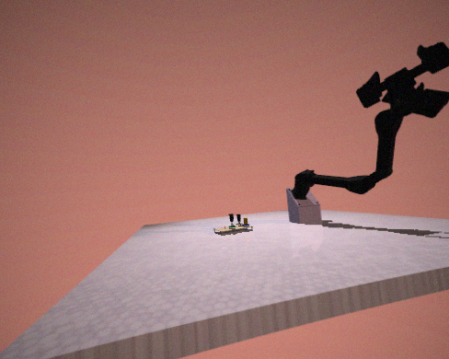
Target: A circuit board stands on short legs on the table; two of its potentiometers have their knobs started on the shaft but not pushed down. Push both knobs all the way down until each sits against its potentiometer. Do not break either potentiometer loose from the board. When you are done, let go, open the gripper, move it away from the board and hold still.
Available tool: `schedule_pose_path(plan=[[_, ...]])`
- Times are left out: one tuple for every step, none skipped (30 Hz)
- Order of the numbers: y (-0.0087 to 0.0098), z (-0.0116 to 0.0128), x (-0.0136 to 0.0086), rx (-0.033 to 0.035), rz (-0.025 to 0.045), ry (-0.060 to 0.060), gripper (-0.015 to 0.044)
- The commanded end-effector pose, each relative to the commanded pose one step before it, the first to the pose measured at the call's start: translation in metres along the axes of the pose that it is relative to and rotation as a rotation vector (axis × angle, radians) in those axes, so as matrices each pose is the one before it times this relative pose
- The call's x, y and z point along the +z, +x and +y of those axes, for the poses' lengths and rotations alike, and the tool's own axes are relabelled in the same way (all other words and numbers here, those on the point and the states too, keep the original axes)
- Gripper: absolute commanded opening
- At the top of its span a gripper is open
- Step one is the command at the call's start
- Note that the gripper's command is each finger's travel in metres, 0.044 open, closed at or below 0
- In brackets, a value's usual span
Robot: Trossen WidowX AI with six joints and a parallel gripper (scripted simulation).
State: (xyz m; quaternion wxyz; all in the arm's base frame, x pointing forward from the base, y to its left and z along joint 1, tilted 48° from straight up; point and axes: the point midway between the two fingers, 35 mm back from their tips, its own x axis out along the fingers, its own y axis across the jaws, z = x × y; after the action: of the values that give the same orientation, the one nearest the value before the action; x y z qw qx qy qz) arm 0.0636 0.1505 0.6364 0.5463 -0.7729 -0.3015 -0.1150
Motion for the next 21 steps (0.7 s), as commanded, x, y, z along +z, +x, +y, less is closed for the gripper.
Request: schedule_pose_path(plan=[[0.00015, 0.00054, -0.00197, 0.00016, 0.00234, 0.0052, 0.0374], [0.00046, 0.00166, -0.00590, 0.00059, 0.00705, 0.0154, 0.0348], [0.00083, 0.00285, -0.00980, 0.00132, 0.01180, 0.0257, 0.0321], [0.00115, 0.00352, -0.01176, 0.00215, 0.01431, 0.0308, 0.0295], [0.00133, 0.00358, -0.01172, 0.00276, 0.01441, 0.0306, 0.0269], [0.00150, 0.00365, -0.01167, 0.00337, 0.01451, 0.0304, 0.0243], [0.00168, 0.00372, -0.01161, 0.00399, 0.01462, 0.0302, 0.0216], [0.00185, 0.00379, -0.01155, 0.00464, 0.01469, 0.0298, 0.0190], [0.00018, 0.00073, -0.00505, -0.00561, 0.01287, 0.0168, 0.0164], [0.00022, 0.00075, -0.00497, -0.00519, 0.01282, 0.0163, 0.0138], [0.00027, 0.00080, -0.00499, -0.00487, 0.01301, 0.0162, 0.0111], [0.00031, 0.00084, -0.00500, -0.00456, 0.01319, 0.0160, 0.0085], [0.00128, 0.00226, -0.00663, 0.00325, 0.01019, 0.0125, 0.0059], [0.00162, 0.00273, -0.00706, 0.00574, 0.00929, 0.0114, 0.0033], [0.00187, 0.00303, -0.00690, 0.00813, 0.00716, 0.0090, 0.0006], [0.00196, 0.00315, -0.00681, 0.00876, 0.00663, 0.0084, 0.0000], [0.00113, 0.00109, -0.00340, -0.00074, -0.00068, 0.0109, 0.0000], [0.00203, 0.00199, -0.00583, -0.00106, -0.00112, 0.0188, 0.0000], [0.00271, 0.00271, -0.00732, -0.00093, -0.00133, 0.0238, 0.0000], [0.00304, 0.00351, -0.00810, 0.00290, 0.00135, 0.0218, 0.0000], [0.00350, 0.00503, -0.00985, 0.01101, 0.00728, 0.0169, 0.0000]])
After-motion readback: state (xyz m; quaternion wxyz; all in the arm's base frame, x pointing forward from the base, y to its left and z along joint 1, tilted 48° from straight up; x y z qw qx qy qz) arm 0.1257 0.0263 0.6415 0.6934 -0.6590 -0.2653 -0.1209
